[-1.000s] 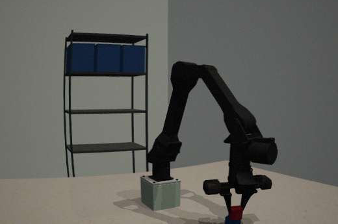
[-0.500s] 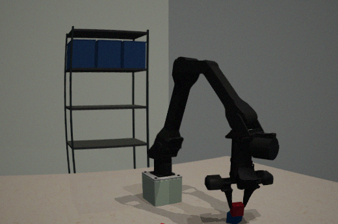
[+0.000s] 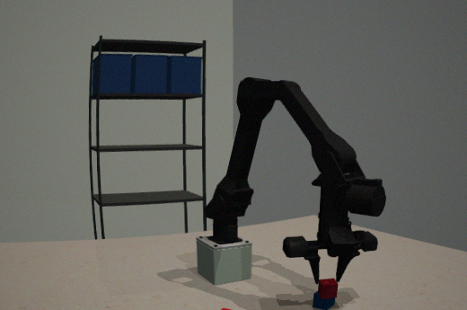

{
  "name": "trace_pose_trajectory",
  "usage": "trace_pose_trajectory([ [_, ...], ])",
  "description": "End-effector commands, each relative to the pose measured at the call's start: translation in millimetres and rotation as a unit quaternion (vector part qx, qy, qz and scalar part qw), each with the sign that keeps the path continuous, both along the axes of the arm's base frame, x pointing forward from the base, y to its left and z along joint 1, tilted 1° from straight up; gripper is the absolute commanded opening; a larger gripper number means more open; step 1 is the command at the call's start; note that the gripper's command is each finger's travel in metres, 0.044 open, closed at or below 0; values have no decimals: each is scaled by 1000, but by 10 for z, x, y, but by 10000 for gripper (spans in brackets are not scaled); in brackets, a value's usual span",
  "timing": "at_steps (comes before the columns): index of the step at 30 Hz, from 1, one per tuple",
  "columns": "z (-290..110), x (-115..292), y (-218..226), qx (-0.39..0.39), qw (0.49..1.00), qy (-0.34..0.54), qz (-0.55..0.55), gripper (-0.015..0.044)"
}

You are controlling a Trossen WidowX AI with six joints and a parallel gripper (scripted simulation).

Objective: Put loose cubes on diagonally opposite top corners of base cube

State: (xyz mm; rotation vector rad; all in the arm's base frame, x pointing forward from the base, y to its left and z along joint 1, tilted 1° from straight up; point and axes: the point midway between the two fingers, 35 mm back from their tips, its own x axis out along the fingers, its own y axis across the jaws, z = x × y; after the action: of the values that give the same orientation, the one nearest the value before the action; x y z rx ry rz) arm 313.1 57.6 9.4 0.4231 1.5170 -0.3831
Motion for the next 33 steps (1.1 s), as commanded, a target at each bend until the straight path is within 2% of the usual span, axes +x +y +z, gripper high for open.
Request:
trace_pose_trajectory([
  [1, 82, 22, 1, 1, 1000, -7, 0, 205],
  [23, 214, 18, -2, 1, 1000, -7, 0, 205],
  [24, 188, 11, -14, 0, 1000, -4, 2, 231],
  [26, 207, 15, -114, -1, 1000, -5, 21, 265],
  [33, 306, -22, -645, -10, 992, -8, 123, 265],
])
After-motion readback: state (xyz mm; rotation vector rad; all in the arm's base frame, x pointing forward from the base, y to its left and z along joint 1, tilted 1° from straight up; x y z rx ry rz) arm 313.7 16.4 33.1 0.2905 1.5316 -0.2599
